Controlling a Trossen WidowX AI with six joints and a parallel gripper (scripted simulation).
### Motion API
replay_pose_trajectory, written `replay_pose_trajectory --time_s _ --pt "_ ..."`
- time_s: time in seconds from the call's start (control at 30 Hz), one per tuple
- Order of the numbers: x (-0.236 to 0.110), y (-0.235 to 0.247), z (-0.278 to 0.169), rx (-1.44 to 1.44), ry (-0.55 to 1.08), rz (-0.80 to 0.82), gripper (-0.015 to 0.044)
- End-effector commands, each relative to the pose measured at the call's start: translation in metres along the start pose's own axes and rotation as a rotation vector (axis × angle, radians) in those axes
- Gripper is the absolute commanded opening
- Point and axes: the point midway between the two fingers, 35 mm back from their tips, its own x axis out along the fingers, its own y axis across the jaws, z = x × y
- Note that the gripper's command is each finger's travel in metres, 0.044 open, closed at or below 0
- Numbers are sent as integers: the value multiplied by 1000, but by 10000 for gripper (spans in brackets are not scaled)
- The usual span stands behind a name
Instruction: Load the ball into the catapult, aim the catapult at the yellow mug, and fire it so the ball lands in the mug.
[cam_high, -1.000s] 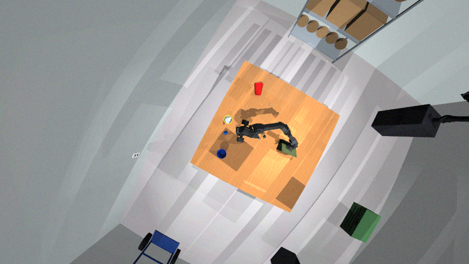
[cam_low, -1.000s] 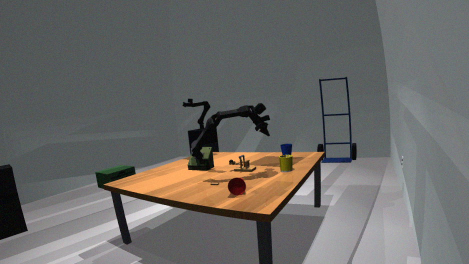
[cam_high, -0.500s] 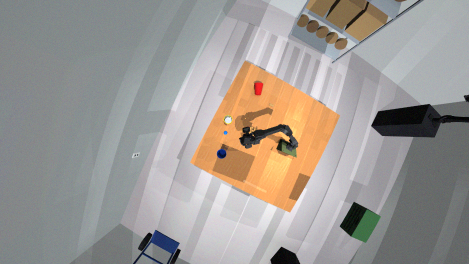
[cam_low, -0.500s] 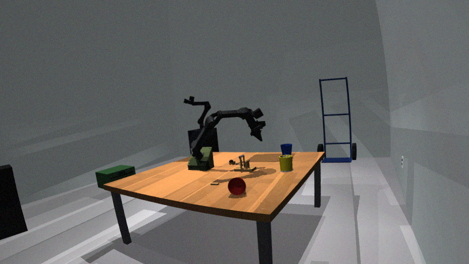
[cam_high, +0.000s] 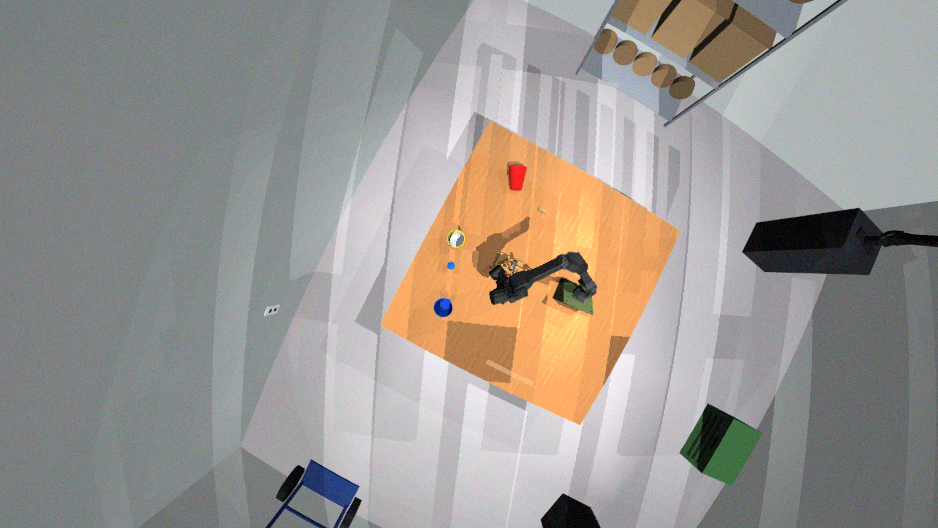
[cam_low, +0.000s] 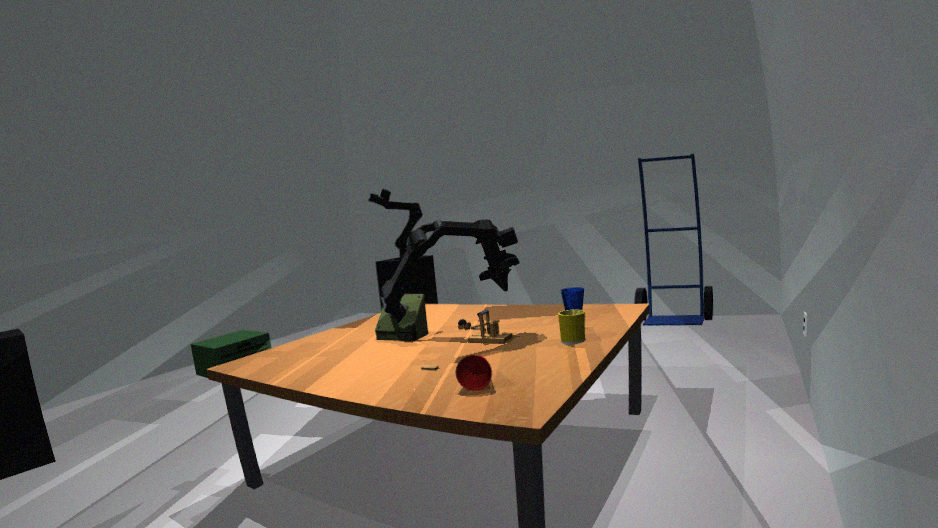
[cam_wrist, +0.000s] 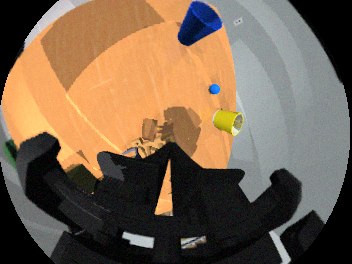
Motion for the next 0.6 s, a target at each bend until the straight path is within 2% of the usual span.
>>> replay_pose_trajectory --time_s 0.0,0.57 --pt "-2 13 -7 -102 30 0 0" --pt "-2 72 -54 -645 209 39 0"
